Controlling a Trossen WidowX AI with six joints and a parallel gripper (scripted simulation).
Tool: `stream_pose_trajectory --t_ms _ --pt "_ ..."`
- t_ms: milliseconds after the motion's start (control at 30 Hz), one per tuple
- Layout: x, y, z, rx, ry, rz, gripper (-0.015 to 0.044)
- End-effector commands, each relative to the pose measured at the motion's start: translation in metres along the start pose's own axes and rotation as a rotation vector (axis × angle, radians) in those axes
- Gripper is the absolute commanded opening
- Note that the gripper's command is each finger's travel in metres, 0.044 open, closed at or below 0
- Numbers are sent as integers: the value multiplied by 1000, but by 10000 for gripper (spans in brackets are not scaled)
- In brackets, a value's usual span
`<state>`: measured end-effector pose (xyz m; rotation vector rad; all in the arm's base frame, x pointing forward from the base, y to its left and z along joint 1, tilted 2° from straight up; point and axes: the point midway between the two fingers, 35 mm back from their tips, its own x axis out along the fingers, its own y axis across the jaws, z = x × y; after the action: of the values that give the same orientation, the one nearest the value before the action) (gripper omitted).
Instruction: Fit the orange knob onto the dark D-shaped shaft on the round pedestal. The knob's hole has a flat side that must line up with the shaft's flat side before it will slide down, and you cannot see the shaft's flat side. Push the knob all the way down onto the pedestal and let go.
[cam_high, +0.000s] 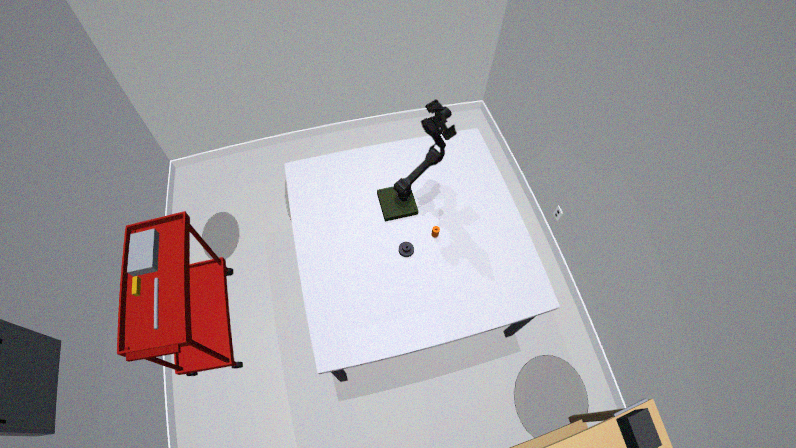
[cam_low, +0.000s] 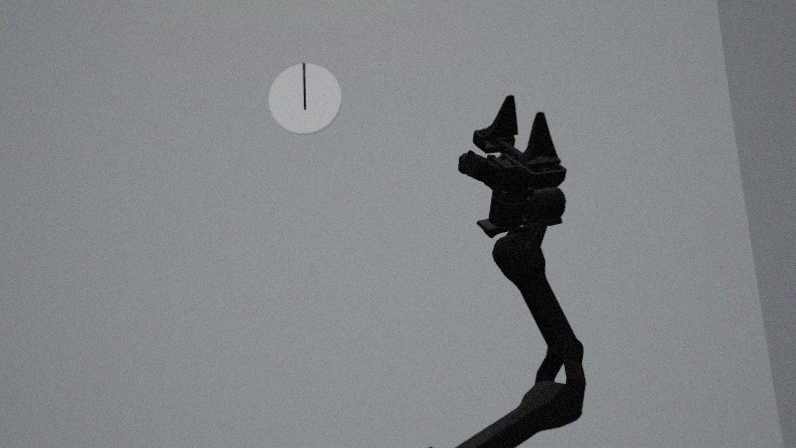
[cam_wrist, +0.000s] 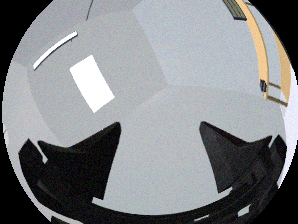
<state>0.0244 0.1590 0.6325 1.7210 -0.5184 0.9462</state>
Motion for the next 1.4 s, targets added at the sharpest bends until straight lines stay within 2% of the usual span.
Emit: stream_pose_trajectory --t_ms 0,100,333,667,833,1100,1233,1367 --pt "0 0 0 0 0 0 426" --pt "3 9 25 2 -41 4 440" --pt "14 9 141 -3 -244 -75 440" --pt "18 -59 246 -18 -401 -333 440" --pt "11 -128 288 -76 -427 -581 440" --pt "-24 -259 311 -226 -298 -1073 440" --pt "-55 -319 303 -323 -139 -1334 440" --pt "-96 -371 285 -428 95 -1585 440"
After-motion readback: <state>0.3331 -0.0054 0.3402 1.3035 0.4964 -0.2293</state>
